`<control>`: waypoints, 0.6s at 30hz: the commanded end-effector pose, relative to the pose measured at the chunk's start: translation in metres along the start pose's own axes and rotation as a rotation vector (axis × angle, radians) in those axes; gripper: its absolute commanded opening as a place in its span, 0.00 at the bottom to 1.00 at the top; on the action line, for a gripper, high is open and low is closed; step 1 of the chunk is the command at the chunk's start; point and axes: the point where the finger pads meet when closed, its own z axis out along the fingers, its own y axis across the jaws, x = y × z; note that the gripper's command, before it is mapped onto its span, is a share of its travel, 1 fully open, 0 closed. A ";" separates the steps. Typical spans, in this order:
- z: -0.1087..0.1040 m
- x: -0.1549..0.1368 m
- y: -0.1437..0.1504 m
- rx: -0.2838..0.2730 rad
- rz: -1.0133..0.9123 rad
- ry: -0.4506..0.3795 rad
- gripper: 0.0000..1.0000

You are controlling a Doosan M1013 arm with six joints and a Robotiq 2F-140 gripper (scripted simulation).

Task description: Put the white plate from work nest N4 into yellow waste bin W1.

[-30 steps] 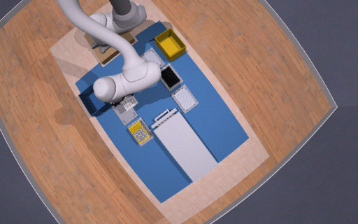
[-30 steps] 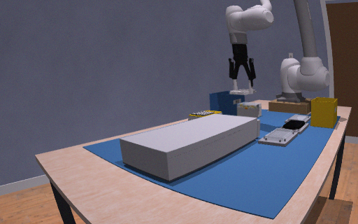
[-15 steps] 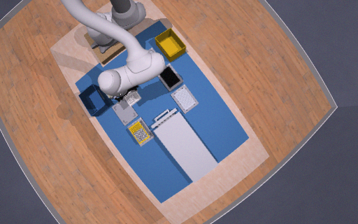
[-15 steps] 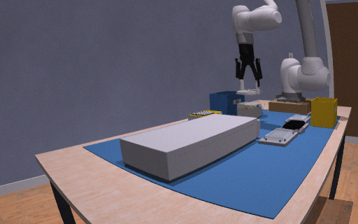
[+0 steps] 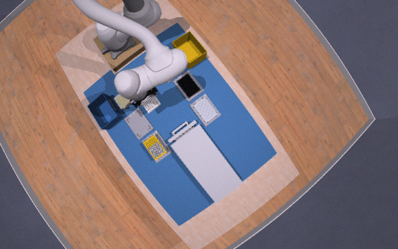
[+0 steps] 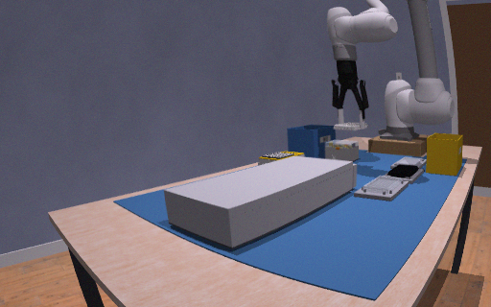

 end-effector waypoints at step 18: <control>0.000 -0.016 -0.048 0.000 0.000 0.000 0.10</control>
